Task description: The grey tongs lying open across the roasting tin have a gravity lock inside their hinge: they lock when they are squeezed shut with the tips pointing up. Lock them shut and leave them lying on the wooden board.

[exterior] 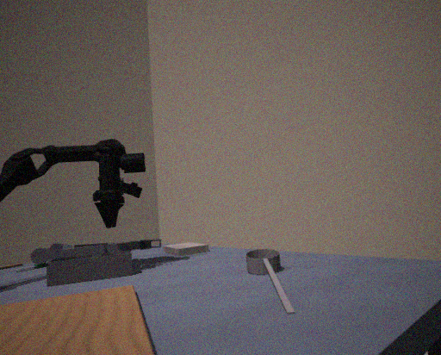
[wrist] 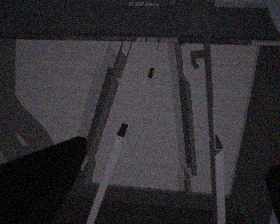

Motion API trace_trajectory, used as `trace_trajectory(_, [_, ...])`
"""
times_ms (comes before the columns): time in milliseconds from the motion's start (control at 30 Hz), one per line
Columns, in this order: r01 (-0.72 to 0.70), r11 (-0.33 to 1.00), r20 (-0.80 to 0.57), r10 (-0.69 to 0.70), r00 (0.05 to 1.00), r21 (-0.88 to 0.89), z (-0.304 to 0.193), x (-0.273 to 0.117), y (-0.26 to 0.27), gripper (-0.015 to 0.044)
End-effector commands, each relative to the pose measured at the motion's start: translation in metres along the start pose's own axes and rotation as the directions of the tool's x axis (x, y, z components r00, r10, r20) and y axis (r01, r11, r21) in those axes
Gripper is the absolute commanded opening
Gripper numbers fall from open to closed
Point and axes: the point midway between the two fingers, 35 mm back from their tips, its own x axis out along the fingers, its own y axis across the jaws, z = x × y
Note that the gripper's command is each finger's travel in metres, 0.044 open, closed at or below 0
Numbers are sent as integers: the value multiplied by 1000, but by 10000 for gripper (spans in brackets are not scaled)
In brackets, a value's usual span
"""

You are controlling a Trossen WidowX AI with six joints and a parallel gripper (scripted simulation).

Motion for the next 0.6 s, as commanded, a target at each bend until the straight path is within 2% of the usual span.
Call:
trace_trajectory(0, [-2, 1000, 6, 2, 1000, -6, -2, -1, 1, 440])
trace_trajectory(567, [0, 1000, 7, 0, 1000, -6, 2, 21, 1, 440])
